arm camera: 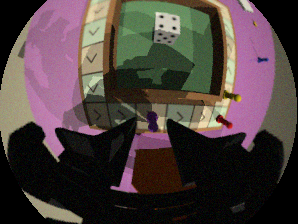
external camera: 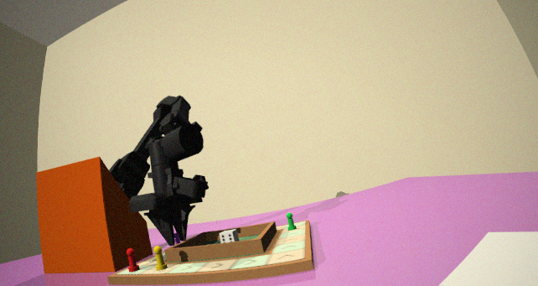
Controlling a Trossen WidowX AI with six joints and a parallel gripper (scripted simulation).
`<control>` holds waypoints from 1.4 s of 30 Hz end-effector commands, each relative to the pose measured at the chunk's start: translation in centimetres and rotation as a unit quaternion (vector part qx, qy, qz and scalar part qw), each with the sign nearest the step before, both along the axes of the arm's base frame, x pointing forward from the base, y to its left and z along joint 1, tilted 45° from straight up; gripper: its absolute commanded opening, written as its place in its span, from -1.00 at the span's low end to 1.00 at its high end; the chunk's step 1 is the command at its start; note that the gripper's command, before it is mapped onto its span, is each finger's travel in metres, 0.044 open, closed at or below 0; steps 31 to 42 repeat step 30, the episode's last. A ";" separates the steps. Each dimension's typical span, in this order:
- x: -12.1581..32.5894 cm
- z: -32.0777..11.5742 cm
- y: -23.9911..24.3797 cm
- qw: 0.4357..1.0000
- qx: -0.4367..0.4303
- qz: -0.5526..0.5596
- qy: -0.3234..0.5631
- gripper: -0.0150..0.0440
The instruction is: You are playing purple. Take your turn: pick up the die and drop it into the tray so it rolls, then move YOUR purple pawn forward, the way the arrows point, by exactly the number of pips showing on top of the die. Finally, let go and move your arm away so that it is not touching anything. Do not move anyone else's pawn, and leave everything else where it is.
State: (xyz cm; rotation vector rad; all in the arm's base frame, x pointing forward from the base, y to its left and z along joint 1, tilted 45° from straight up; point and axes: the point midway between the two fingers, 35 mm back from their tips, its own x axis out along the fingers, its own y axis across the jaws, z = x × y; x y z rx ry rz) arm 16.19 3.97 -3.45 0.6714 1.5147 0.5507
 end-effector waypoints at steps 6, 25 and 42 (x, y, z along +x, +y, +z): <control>0.1 3.4 -3.6 1.000 0.000 -0.002 0.001 1.00; 0.5 7.2 -10.2 1.000 -0.001 -0.007 -0.001 1.00; 0.5 7.2 -10.2 1.000 -0.001 -0.007 -0.001 1.00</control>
